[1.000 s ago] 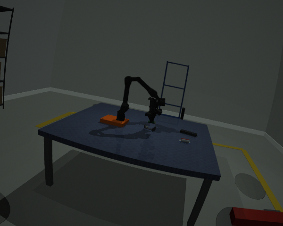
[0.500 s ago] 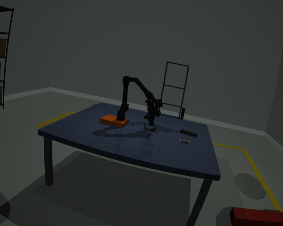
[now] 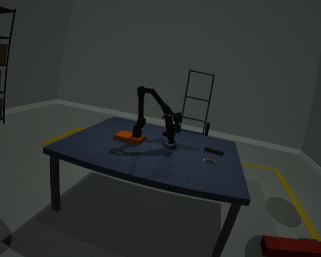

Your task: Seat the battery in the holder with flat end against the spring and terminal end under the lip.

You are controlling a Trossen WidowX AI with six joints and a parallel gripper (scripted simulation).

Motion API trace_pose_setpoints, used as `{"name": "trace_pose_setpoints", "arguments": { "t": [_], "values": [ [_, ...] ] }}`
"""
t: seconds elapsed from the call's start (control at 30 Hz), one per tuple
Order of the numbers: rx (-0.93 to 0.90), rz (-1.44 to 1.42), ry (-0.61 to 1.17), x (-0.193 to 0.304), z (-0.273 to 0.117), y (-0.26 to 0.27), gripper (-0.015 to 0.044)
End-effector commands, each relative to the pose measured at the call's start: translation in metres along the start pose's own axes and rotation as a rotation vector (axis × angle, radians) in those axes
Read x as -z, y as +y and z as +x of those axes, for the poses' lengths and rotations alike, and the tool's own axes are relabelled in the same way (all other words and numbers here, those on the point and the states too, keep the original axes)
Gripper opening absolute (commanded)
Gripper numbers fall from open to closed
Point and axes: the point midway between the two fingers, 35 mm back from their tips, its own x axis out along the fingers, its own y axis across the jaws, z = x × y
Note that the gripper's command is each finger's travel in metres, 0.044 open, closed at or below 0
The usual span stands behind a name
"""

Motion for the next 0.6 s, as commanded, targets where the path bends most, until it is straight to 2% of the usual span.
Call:
{"name": "trace_pose_setpoints", "arguments": {
  "t": [0.0, 0.57],
  "values": [
    [0.001, 0.002, -0.028, 0.0014, 0.0007, 0.0001, 0.0065],
    [0.003, 0.005, -0.139, 0.0083, 0.0054, 0.0001, 0.0065]
  ]
}}
